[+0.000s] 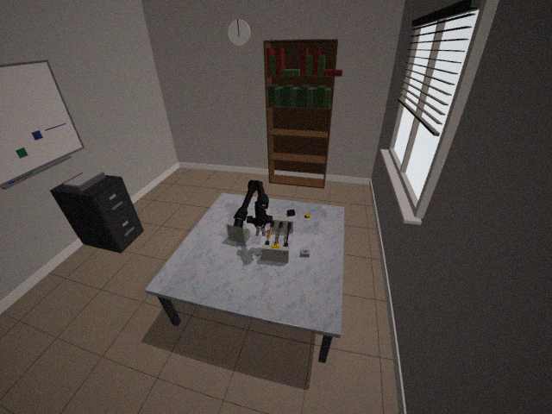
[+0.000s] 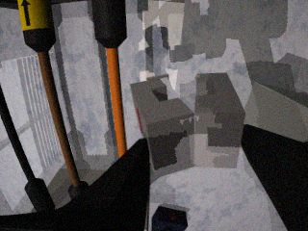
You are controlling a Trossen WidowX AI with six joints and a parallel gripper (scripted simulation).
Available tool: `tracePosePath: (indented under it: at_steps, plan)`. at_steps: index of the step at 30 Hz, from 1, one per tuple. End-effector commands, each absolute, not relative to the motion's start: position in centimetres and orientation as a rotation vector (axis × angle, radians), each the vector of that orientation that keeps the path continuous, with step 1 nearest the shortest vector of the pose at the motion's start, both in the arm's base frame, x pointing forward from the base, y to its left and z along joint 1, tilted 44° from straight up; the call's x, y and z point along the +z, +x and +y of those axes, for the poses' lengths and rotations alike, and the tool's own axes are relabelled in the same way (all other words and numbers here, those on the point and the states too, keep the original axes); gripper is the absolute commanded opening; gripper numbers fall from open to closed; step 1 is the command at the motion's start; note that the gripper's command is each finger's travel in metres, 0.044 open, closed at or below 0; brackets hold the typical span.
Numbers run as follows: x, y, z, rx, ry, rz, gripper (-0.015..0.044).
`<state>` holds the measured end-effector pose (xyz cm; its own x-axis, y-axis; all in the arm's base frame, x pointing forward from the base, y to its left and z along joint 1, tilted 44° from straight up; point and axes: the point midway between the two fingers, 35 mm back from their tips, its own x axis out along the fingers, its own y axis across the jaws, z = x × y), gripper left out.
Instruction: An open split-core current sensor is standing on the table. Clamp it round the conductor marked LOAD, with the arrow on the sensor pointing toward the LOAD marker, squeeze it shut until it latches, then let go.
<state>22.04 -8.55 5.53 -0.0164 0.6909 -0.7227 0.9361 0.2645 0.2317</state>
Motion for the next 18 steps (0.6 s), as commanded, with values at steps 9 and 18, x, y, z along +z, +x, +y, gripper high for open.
tracePosePath:
  at_steps: [9,18]
  plan:
    - [6.5,25.5,-8.8,-0.443,1.502,1.761,0.0000]
    - [7.0,29.7,-7.9,-0.488,1.535,1.758,0.0000]
